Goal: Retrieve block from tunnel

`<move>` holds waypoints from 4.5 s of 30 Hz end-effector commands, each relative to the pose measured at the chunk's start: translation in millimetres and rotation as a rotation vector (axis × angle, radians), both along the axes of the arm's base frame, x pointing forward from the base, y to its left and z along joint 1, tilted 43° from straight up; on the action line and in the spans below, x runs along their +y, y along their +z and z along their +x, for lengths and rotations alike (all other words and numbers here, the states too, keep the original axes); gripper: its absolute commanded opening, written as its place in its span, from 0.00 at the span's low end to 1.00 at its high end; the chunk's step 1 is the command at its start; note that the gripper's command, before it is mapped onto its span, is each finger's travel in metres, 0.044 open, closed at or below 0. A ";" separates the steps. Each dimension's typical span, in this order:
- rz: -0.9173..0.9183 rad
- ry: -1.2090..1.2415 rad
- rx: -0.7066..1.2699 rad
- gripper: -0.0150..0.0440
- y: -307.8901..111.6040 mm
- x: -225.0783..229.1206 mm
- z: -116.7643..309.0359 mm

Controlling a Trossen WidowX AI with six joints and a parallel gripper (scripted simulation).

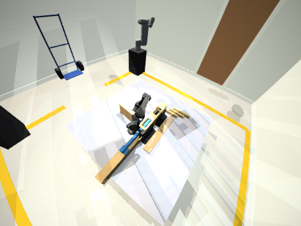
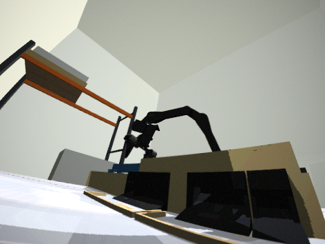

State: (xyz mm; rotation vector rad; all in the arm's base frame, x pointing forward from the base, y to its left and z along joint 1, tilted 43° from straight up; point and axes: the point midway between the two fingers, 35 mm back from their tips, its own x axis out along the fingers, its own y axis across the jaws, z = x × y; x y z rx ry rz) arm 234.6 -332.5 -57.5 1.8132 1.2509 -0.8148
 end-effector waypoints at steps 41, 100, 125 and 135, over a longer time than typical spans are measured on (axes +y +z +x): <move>0.003 0.050 0.006 0.51 -28.2 20.7 1.7; 0.004 0.044 0.005 1.00 -1.7 1.0 -2.2; 0.004 0.044 0.004 1.00 -24.9 18.9 1.9; 0.002 0.050 0.007 0.78 -28.1 20.5 1.5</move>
